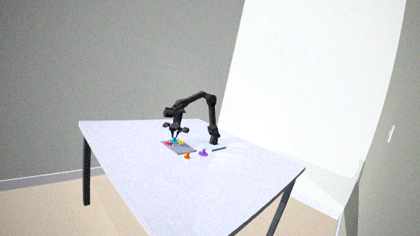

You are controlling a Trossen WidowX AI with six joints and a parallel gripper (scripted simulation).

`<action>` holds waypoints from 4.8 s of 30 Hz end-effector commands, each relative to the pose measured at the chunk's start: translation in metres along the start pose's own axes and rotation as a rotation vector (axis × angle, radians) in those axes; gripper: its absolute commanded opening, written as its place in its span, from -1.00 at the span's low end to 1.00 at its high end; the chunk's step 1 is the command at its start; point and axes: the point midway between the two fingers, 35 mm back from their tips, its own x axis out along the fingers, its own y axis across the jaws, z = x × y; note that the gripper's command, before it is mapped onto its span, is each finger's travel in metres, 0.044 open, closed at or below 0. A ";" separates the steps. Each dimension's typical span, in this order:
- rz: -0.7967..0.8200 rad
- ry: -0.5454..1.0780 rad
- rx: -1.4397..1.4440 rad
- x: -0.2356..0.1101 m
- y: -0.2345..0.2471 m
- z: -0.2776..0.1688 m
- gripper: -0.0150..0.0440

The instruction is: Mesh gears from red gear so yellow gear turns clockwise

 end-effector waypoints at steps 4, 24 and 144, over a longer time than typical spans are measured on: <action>-0.002 0.000 0.078 -0.002 0.000 0.000 -0.02; -0.001 -0.002 0.113 -0.082 0.002 -0.001 0.43; 0.036 -0.010 0.113 -0.138 0.355 0.112 1.00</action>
